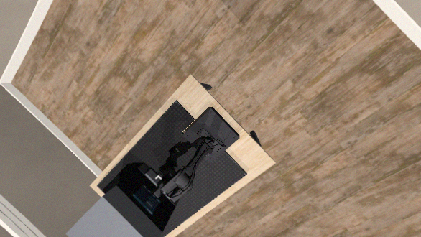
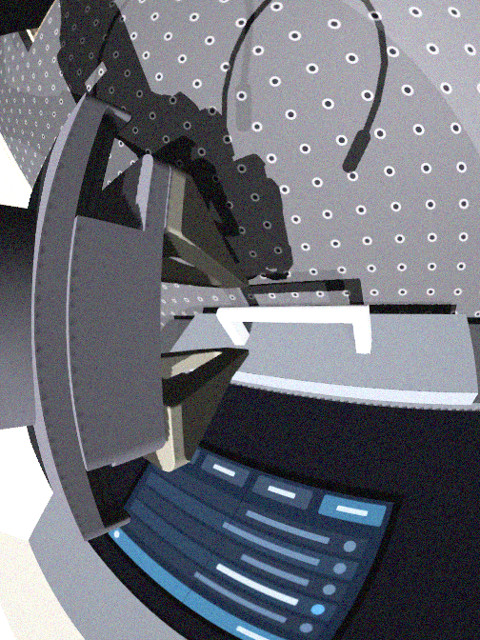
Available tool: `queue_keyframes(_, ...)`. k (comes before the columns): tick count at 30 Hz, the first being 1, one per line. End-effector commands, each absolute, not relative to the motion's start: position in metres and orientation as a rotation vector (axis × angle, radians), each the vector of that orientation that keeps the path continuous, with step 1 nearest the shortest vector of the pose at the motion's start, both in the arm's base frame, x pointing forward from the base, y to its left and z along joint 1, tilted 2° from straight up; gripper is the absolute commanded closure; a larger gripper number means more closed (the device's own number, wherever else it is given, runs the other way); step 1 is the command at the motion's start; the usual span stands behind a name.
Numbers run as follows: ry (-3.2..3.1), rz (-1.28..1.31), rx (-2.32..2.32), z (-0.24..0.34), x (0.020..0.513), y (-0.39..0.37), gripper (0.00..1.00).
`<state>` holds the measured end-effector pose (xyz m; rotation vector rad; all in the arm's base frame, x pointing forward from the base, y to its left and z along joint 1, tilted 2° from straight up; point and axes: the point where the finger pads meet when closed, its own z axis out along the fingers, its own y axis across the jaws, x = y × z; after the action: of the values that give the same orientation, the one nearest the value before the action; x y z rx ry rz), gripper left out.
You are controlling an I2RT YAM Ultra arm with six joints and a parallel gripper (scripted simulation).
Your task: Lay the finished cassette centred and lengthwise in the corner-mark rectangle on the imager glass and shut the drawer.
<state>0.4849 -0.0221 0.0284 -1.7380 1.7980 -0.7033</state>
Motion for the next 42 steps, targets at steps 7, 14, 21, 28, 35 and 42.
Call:
queue_keyframes(7,1.813,-0.682,-1.741,0.028,0.478,-0.026,0.65)
queue_keyframes(14,2.063,-0.625,-1.572,0.035,0.443,-0.018,0.65)
queue_keyframes(21,2.282,-0.559,-1.367,0.046,0.415,-0.016,0.65)
queue_keyframes(28,2.426,-0.502,-1.208,0.054,0.396,-0.015,0.65)
queue_keyframes(35,2.624,-0.398,-0.976,0.059,0.362,-0.012,0.65)
queue_keyframes(42,2.789,-0.296,-0.805,0.049,0.335,-0.010,0.65)
